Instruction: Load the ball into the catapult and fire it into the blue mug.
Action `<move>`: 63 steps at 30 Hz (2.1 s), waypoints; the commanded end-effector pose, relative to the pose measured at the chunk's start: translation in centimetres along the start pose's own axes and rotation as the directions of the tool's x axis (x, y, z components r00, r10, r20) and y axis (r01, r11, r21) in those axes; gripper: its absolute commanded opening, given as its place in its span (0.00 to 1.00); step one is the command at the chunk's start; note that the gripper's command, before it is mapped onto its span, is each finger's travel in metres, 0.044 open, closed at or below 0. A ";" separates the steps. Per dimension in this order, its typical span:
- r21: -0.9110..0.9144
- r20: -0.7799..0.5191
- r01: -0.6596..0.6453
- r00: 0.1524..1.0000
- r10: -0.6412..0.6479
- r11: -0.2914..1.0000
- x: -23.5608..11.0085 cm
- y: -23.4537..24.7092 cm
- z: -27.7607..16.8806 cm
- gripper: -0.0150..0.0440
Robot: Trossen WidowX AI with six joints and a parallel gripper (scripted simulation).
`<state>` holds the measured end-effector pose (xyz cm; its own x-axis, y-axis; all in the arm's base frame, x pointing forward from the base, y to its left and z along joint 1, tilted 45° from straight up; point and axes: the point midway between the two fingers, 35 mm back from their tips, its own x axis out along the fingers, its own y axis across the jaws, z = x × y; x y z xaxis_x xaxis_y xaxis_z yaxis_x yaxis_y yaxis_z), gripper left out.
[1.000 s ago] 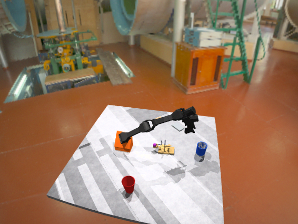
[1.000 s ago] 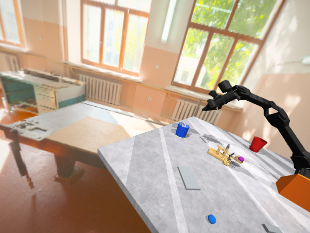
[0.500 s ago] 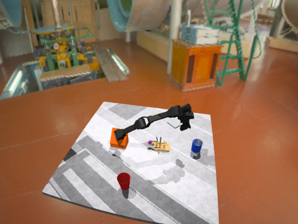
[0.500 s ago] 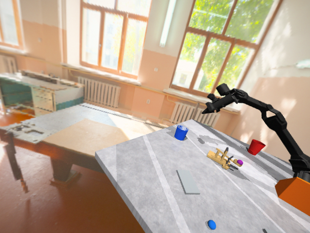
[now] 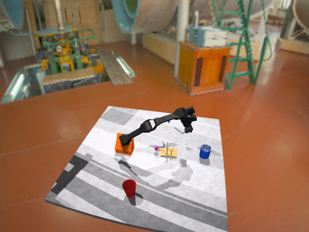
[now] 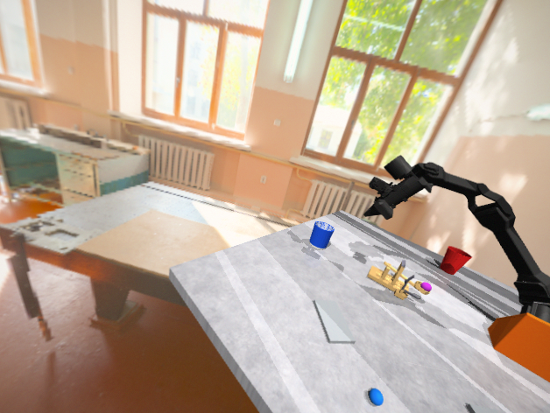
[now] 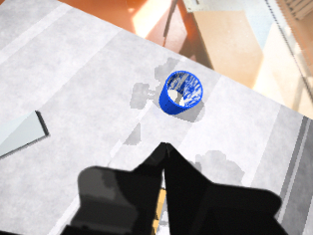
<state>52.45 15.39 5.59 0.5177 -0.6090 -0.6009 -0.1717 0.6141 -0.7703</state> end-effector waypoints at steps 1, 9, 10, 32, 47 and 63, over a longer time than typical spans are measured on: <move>-0.127 -0.046 0.004 0.999 -0.010 0.992 0.1 1.9 -1.9 0.25; -0.375 -0.129 -0.008 0.991 -0.043 0.927 -0.1 4.9 -5.8 0.25; -0.405 -0.138 -0.011 0.989 -0.049 0.914 -0.1 5.2 -6.3 0.25; -0.892 -0.263 -0.139 0.933 -0.246 0.429 -1.7 8.9 -17.0 0.25; -0.959 -0.246 -0.282 0.875 -0.418 -0.026 -3.7 8.2 -23.4 0.25; -0.859 -0.183 -0.398 0.827 -0.531 -0.324 -5.3 6.8 -27.0 0.25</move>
<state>26.04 9.32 -2.30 0.3599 -0.9230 -0.1363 -0.8785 -0.3845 0.2836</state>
